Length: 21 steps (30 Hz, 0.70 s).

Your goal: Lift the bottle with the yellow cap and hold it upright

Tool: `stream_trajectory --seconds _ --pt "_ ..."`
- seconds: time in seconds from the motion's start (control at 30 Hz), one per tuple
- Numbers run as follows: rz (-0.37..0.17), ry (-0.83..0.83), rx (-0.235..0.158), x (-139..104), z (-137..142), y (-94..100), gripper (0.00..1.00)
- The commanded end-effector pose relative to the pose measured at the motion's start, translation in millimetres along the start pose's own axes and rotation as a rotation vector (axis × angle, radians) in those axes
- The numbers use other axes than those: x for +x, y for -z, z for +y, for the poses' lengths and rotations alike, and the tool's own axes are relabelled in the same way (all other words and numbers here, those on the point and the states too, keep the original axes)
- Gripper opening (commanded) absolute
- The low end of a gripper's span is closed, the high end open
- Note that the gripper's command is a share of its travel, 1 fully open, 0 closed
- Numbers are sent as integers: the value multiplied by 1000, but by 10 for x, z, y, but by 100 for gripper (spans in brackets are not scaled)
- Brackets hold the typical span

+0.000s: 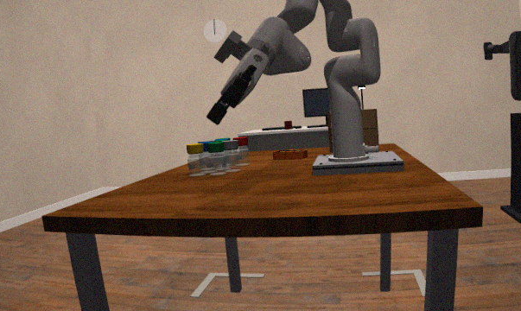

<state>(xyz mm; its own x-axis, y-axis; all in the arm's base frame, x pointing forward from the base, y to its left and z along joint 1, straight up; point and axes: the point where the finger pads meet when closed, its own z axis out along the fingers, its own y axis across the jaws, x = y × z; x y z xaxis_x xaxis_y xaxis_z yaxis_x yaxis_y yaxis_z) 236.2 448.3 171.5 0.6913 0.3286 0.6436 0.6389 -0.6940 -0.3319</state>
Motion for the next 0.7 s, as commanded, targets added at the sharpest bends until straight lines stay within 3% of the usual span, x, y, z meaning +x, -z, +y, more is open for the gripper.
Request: stream_trajectory --seconds 0.0,0.53,0.57,0.67 --pt "4 0 2 18 -9 5 100" --pt "4 0 2 18 -9 5 100" --pt "3 -2 1 21 -5 5 79" --pt "2 -11 -4 36 17 3 79"
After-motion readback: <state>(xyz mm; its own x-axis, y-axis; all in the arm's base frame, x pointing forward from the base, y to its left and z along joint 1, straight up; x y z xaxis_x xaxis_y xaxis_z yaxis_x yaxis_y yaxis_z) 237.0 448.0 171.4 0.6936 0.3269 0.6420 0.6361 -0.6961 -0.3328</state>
